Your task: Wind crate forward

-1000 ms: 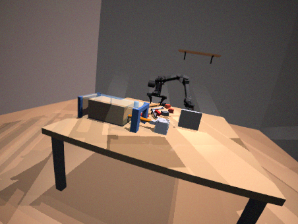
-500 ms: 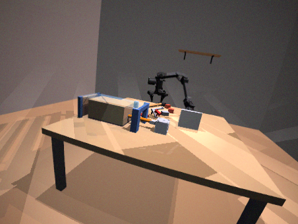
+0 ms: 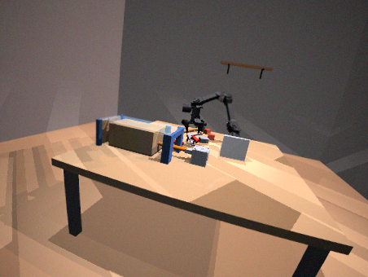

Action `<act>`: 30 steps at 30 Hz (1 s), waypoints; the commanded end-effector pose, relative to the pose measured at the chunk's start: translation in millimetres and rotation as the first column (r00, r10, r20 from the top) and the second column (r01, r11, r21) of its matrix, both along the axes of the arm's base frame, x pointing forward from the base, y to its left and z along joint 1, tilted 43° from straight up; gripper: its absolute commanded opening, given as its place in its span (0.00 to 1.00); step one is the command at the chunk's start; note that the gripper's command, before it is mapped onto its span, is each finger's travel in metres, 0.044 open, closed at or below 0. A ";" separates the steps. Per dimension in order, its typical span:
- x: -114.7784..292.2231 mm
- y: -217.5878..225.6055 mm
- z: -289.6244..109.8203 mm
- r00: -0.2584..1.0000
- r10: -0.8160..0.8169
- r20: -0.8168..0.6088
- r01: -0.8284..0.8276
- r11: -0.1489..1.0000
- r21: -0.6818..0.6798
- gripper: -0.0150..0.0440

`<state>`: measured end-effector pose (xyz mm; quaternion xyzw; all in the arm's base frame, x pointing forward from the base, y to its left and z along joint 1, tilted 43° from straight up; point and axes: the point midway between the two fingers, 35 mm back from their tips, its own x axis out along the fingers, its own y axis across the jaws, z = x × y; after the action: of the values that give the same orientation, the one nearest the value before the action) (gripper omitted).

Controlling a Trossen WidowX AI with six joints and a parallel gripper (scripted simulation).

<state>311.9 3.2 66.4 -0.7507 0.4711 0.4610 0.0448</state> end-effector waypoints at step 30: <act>9.7 -49.9 -52.0 1.000 0.006 0.005 -0.006 1.000 -0.009 1.00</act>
<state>323.0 -43.0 17.5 -0.7546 0.4695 0.4562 0.0459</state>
